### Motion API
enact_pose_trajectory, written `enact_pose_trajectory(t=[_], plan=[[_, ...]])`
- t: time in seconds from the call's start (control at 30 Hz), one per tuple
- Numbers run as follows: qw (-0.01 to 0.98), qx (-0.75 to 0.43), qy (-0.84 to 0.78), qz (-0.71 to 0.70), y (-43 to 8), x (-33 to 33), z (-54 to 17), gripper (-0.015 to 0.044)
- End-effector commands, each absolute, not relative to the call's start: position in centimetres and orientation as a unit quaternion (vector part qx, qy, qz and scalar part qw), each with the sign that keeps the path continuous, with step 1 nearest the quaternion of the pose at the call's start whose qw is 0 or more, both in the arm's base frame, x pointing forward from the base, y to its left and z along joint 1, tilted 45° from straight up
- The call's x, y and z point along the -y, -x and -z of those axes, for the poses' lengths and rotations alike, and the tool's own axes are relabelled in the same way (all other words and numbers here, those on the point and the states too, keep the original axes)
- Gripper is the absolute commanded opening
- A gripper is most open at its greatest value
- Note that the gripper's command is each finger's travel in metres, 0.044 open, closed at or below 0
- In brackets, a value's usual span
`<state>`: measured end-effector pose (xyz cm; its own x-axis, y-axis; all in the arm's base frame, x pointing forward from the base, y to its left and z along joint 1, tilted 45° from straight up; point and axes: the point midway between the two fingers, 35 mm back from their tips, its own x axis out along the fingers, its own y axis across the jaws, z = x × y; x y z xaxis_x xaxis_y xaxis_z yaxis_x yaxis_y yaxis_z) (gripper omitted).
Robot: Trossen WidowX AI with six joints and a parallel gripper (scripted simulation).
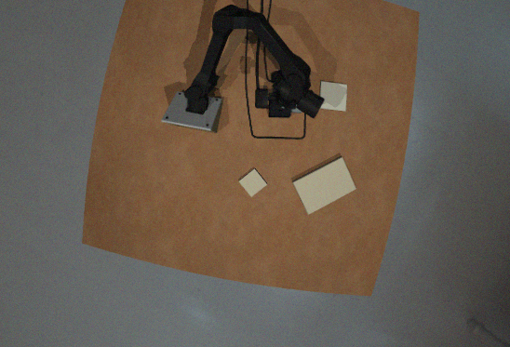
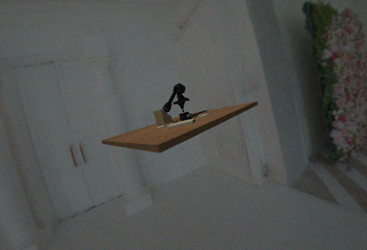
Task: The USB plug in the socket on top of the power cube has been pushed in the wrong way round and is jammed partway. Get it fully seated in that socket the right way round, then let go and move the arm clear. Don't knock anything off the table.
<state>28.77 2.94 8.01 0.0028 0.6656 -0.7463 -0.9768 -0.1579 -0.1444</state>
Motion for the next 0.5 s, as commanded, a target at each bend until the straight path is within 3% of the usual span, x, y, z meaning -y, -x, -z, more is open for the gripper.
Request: enact_pose_trajectory(t=[0.0,0.47], plan=[[0.612,-0.221,0.355,-0.671,-28.69,-2.97,-7.88,0.0000],[0.612,-0.221,0.355,-0.671,-28.69,-3.09,-7.77,0.0000]])
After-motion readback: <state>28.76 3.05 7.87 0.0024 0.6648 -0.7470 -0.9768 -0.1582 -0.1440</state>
